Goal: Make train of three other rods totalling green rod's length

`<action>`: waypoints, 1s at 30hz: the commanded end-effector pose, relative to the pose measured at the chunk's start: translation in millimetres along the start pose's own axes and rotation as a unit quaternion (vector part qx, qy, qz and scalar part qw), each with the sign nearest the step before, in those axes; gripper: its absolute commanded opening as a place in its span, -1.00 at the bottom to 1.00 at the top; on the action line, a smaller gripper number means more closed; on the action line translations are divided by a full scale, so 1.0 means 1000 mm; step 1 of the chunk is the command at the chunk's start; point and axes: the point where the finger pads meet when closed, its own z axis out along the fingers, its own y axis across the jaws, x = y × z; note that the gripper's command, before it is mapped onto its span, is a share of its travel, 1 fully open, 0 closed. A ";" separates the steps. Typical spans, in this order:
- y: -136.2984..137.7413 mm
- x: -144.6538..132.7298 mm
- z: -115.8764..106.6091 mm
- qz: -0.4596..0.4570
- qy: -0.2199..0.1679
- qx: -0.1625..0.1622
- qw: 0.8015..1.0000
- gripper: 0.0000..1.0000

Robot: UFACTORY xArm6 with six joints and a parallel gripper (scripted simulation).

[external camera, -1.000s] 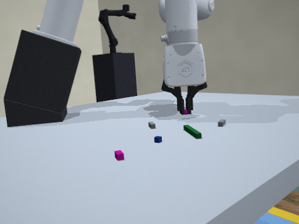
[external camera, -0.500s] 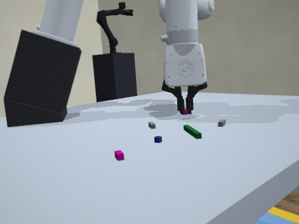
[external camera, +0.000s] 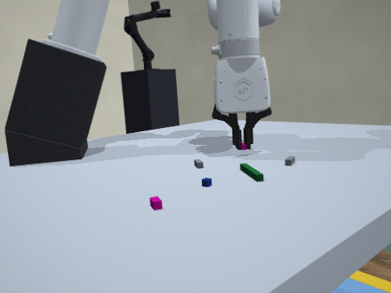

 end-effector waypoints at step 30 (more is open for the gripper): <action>0.001 0.000 0.010 0.000 -0.001 -0.001 1.000 -0.92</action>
